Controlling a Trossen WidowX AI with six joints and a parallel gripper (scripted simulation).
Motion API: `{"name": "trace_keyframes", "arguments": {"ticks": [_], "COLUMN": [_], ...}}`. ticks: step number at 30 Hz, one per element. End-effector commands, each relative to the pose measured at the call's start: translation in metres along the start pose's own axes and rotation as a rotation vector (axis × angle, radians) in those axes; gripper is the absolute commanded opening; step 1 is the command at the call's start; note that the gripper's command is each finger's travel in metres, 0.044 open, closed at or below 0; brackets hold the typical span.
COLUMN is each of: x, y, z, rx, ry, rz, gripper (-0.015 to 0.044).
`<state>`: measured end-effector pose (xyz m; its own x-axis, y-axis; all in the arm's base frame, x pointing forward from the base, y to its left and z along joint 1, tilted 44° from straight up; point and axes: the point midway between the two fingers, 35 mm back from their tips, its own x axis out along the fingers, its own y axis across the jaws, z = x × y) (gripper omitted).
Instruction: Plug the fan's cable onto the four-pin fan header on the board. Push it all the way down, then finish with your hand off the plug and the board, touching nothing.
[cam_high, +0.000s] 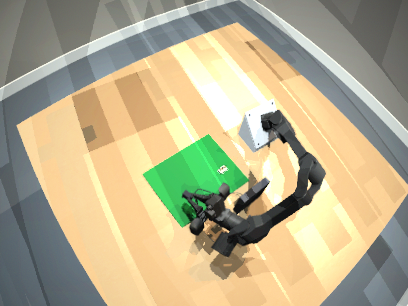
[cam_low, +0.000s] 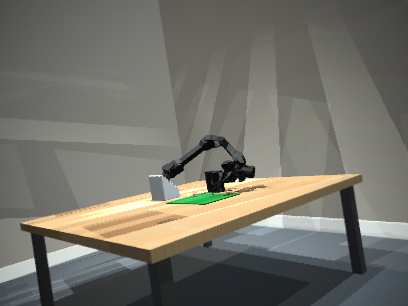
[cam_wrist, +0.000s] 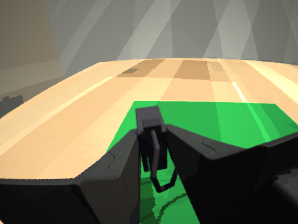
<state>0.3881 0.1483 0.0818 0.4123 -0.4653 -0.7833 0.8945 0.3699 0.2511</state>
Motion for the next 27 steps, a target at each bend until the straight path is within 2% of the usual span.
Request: {"name": "trace_keyframes", "arguments": {"ticks": [1,27], "x": [0.000,0.005], "y": [0.002,0.001], "z": [-0.003,-0.026], "rx": [0.008,0.008], "ry": [-0.004,-0.003], "rz": [0.006,0.006], "gripper": [0.0000,0.0000]}}
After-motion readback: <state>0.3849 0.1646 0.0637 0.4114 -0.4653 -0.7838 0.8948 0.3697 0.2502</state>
